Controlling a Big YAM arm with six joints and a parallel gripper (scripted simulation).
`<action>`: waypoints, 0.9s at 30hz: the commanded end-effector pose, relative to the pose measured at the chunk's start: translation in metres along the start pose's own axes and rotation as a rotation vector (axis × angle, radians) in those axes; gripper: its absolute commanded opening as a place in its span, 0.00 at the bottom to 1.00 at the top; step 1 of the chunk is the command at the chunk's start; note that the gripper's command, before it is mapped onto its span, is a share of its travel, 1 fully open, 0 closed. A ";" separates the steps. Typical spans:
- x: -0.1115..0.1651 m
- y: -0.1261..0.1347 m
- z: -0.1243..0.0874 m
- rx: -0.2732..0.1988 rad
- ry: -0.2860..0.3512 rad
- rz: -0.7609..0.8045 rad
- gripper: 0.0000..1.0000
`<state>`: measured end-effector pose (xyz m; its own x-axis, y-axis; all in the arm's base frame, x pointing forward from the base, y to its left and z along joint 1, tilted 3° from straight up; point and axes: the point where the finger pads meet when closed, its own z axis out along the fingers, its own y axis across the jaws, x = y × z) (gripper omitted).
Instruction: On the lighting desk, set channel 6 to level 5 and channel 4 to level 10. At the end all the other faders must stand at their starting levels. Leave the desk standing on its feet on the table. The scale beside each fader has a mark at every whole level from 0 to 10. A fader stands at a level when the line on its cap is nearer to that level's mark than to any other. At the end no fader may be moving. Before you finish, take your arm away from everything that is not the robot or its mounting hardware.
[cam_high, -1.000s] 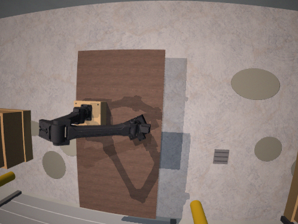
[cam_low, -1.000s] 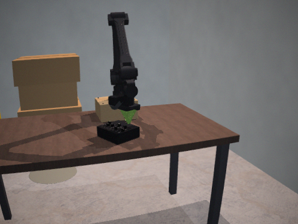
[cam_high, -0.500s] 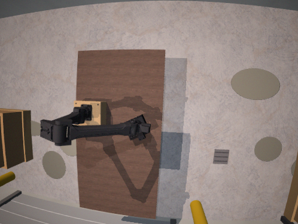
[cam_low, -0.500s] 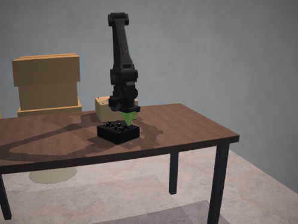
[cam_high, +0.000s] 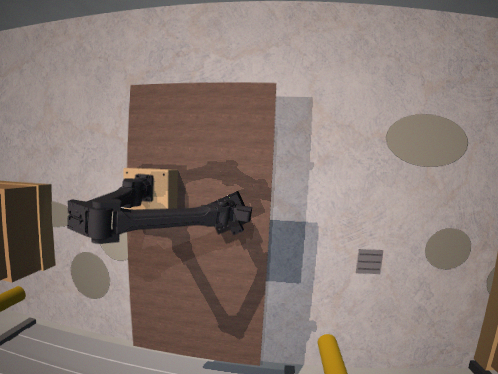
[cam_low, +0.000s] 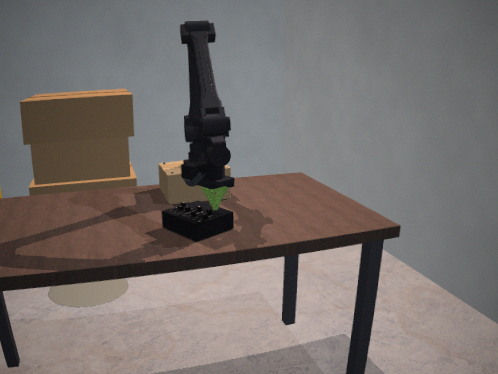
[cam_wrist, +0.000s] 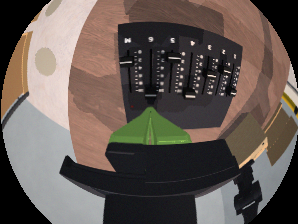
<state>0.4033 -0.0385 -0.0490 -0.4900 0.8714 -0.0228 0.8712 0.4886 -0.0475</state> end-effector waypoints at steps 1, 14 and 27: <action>0.000 0.004 0.001 -0.009 -0.009 0.007 0.00; -0.007 0.007 -0.001 -0.015 -0.013 0.008 0.00; -0.021 0.016 -0.009 -0.032 -0.025 0.004 0.00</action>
<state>0.4026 -0.0398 -0.0503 -0.4878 0.8727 -0.0209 0.8723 0.4864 -0.0503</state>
